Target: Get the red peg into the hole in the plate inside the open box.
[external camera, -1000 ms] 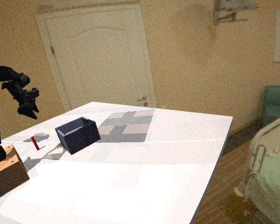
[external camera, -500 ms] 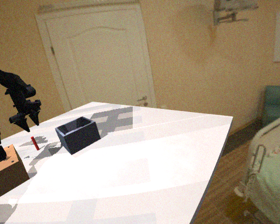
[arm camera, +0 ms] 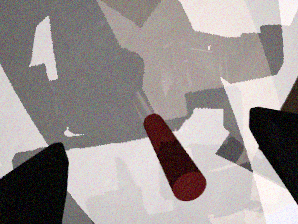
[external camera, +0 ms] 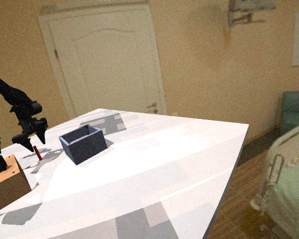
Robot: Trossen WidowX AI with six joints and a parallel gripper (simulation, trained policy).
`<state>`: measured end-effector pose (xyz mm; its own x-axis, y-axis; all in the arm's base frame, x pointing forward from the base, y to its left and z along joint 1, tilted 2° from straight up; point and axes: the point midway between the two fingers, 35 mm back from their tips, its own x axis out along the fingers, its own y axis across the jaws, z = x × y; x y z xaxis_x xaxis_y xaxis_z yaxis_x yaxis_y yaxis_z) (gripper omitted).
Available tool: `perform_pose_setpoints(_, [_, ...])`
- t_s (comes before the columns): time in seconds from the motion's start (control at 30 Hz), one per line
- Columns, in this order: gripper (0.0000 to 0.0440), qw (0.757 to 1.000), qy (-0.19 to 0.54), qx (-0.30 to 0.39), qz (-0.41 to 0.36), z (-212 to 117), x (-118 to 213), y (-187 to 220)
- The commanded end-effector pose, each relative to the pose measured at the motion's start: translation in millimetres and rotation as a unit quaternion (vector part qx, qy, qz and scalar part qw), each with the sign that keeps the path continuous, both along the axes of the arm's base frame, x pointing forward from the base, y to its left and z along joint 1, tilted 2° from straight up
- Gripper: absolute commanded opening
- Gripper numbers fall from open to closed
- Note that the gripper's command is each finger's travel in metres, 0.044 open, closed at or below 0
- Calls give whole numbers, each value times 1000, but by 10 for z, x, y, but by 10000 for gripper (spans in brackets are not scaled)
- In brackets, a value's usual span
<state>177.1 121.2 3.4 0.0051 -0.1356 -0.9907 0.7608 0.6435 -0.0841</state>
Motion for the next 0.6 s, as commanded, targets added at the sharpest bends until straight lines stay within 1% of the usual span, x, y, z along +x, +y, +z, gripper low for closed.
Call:
perform_pose_setpoints(0.0, [401,1000,2,4,-17,-181,-54,-15])
perform_pose_setpoints(0.13, [395,1000,-3,10,-28,-296,-79,-13])
perform_pose_setpoints(0.2, [377,999,-2,11,-33,-344,-102,-16])
perform_pose_setpoints(0.33, [291,999,5,13,-46,-424,-159,-30])
perform_pose_setpoints(0.57, [110,998,26,25,-59,-466,-182,-13])
